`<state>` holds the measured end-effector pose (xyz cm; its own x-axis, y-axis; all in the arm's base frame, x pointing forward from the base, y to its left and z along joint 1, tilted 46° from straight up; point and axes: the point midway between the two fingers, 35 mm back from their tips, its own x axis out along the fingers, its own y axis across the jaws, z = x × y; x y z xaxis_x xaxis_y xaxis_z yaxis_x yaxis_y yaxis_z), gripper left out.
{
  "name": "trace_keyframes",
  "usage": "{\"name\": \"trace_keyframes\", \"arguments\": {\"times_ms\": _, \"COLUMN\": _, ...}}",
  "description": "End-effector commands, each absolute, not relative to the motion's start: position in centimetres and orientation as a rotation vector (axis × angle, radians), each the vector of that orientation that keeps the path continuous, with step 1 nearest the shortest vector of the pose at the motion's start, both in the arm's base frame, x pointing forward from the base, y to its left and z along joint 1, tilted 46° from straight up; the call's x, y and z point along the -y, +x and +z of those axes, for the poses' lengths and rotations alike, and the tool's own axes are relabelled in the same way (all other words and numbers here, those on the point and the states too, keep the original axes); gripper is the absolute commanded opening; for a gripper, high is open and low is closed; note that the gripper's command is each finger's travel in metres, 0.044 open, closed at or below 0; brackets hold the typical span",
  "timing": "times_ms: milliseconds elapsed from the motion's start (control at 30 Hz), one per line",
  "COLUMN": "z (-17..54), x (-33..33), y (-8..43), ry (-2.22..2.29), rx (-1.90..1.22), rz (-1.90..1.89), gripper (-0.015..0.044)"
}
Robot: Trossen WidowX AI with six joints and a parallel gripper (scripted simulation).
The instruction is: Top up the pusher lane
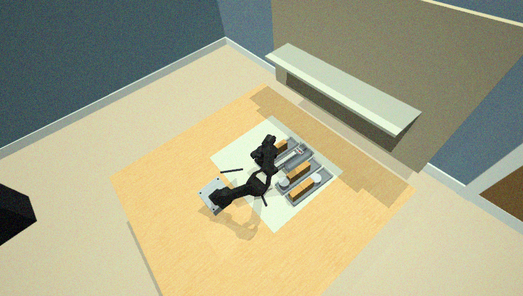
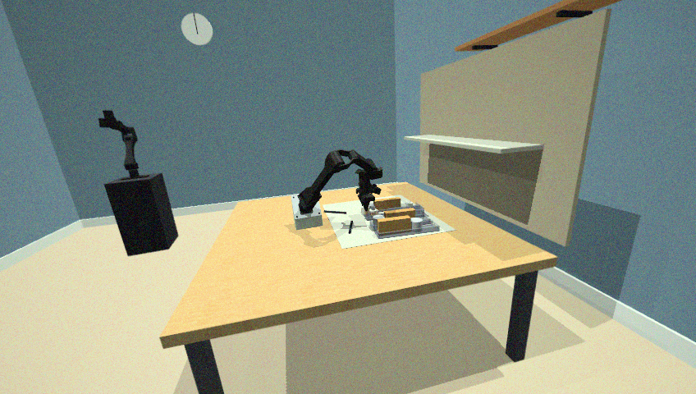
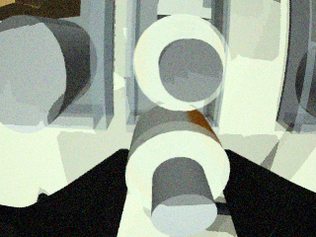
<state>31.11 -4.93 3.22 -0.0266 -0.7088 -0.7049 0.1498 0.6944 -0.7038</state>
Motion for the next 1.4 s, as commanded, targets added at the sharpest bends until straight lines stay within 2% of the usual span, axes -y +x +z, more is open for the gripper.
{"name": "trace_keyframes", "arguments": {"times_ms": 0, "z": 3.5, "x": 5.0, "y": 31.9, "ry": -0.492, "rx": -1.422, "rz": -0.737, "gripper": 0.0}}
{"name": "trace_keyframes", "arguments": {"times_ms": 1367, "z": 4.0, "x": 5.2, "y": 33.6, "ry": -0.492, "rx": -1.421, "rz": -0.738, "gripper": 0.0}}
